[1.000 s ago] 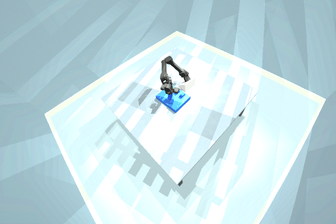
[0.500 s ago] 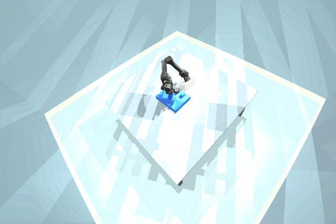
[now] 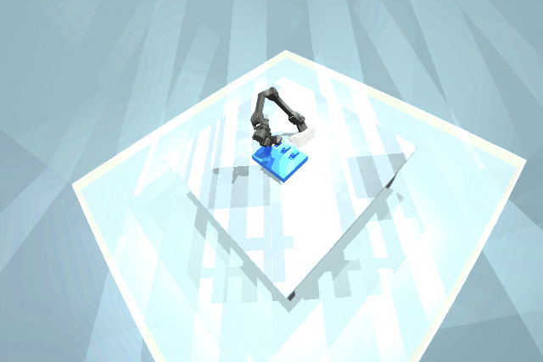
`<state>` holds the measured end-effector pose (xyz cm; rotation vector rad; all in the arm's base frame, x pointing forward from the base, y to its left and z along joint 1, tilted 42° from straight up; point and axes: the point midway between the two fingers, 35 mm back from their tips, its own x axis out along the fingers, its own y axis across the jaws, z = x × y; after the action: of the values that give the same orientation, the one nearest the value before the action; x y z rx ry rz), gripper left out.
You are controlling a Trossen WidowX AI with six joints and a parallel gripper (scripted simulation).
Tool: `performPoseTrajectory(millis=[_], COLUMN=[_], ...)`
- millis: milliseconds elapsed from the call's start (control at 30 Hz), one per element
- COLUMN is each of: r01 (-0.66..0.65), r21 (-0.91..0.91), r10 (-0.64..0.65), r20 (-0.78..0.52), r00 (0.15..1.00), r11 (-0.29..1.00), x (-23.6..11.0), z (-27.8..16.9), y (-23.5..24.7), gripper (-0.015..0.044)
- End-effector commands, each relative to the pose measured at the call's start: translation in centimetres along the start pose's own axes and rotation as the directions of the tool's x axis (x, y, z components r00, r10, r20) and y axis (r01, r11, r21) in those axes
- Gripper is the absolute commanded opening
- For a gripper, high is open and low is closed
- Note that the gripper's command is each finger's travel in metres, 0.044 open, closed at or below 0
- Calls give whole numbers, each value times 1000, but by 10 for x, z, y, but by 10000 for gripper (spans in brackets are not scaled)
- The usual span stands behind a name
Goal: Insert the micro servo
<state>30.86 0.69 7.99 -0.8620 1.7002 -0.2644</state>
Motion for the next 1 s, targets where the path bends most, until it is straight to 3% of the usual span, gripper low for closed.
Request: performPoseTrajectory(millis=[0,167,533,967], r01=[6,6,1,1], r21=[-4,49,381,385], r10=[-6,-6,-6,-6], r20=[12,12,12,11], r00=[1000,1000,1000,1000], r11=[1000,999,925,923], x=[-4,-4,-4,-4], z=[-5,-5,-5,-29], y=[-10,-10,-11,0], gripper=[0,0,0,0])
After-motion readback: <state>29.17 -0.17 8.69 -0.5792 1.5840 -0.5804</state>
